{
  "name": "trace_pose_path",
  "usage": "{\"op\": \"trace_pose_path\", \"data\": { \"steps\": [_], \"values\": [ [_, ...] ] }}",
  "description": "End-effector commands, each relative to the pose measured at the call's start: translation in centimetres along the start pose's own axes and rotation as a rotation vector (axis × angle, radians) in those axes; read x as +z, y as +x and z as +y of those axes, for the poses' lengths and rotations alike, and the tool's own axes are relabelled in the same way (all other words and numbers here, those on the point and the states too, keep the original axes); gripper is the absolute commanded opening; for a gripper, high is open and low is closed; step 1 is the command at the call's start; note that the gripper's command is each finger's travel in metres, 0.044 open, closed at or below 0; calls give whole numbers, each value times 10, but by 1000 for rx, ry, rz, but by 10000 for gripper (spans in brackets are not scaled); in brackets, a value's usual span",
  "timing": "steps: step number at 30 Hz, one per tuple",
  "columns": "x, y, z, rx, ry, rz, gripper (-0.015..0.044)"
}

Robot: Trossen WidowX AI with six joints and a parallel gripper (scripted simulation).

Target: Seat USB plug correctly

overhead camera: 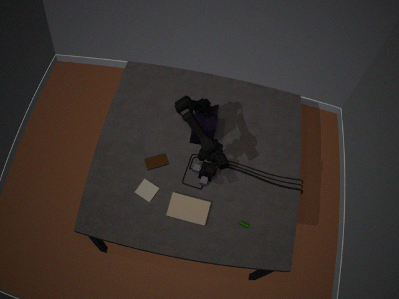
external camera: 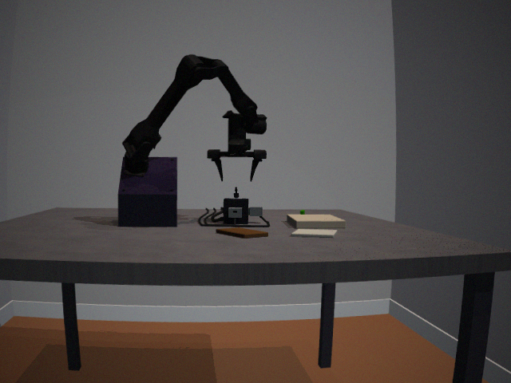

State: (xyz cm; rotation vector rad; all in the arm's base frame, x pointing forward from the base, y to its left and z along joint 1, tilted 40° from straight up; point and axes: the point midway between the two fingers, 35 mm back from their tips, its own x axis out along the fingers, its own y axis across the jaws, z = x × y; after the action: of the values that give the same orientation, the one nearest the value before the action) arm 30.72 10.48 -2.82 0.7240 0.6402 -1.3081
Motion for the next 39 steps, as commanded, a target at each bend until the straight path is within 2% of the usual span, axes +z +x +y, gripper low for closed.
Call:
{"op": "trace_pose_path", "data": {
  "steps": [1,25,39],
  "values": [
    [2,6,-1,-4,-6,-6,440],
    [2,26,-2,-4,-6,-7,440],
    [1,24,-1,-2,0,-3,73]
  ]
}}
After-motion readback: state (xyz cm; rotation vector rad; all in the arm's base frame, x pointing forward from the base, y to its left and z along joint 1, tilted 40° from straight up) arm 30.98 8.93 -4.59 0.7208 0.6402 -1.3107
